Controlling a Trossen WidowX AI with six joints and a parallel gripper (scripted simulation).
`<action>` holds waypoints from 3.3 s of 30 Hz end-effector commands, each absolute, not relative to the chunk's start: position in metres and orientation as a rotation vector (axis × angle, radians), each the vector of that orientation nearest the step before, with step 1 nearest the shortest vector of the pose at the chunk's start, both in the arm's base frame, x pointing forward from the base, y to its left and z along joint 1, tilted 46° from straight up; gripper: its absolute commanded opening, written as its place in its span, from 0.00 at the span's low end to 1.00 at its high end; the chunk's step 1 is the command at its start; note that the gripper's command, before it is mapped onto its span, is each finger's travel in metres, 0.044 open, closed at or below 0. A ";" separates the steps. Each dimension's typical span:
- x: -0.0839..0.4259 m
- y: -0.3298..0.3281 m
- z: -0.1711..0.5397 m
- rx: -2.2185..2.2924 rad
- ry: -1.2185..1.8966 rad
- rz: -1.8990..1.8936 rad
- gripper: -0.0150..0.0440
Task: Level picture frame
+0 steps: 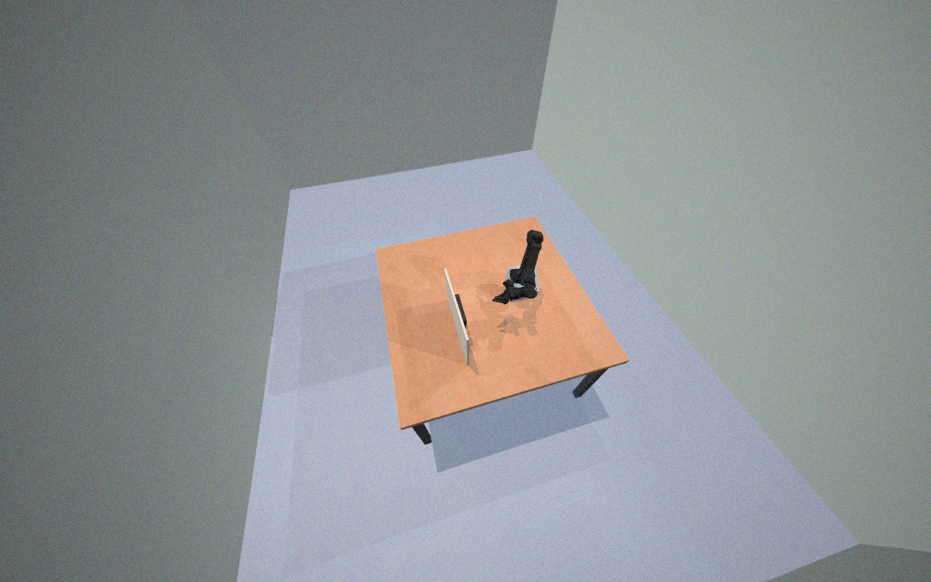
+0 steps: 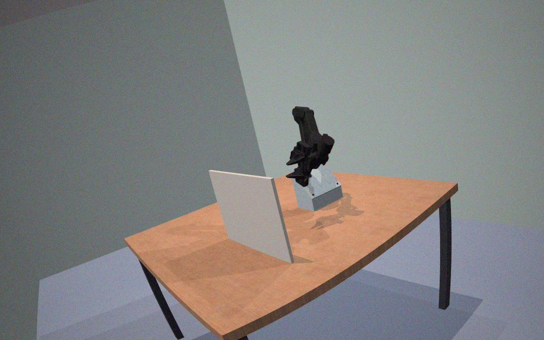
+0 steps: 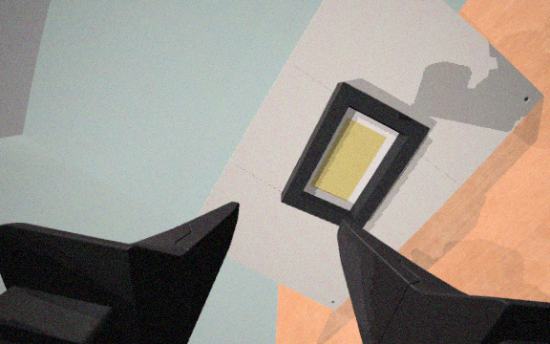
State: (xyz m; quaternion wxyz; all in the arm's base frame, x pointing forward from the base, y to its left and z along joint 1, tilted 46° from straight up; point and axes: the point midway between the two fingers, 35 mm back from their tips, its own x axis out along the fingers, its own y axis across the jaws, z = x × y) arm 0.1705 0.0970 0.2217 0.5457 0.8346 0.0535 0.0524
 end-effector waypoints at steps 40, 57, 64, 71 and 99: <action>0.167 0.092 0.221 1.961 0.123 0.119 0.69; 0.167 0.092 0.221 1.961 0.123 0.119 0.69; 0.167 0.092 0.221 1.961 0.123 0.119 0.69; 0.167 0.092 0.221 1.961 0.123 0.119 0.69; 0.210 0.119 0.203 2.168 0.138 0.116 0.69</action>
